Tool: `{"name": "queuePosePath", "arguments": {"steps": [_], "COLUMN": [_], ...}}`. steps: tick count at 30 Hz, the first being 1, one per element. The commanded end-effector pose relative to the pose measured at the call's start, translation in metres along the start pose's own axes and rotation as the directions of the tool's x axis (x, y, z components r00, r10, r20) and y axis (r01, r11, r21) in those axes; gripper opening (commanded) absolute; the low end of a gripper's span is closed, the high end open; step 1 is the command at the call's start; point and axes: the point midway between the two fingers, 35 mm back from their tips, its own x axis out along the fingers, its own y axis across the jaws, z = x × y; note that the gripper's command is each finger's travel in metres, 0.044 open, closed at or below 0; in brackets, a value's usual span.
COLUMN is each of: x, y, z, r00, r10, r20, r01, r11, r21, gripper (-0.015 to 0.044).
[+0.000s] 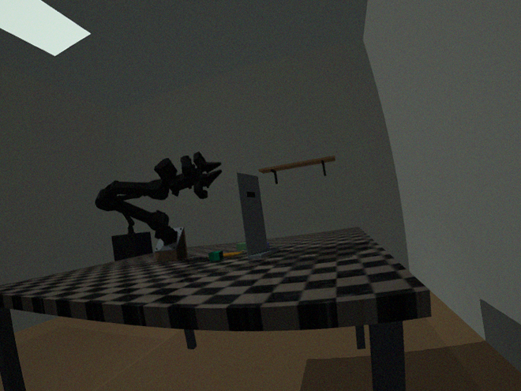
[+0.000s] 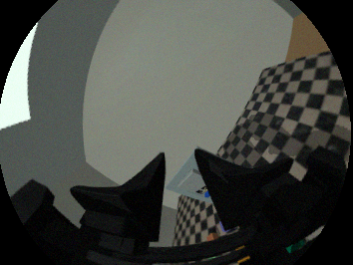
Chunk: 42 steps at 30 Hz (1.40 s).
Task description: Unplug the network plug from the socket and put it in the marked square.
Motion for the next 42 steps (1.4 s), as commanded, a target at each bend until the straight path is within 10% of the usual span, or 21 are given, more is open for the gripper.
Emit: {"name": "queuePosePath", "arguments": {"steps": [1, 26, 42], "x": [0.005, -0.014, 0.003], "y": [-0.005, -0.038, -0.043], "z": [-0.019, -0.139, -0.137], "r00": [1.0, 0.988, 0.987], "r10": [-0.019, -0.137, -0.14], "r20": [-0.008, -0.077, -0.078], "r01": [0.019, 0.157, 0.16], "r11": [0.997, 0.862, 0.856], "r21": [0.069, 0.482, 0.492], "gripper": [0.0156, 0.0156, 0.0156]}}
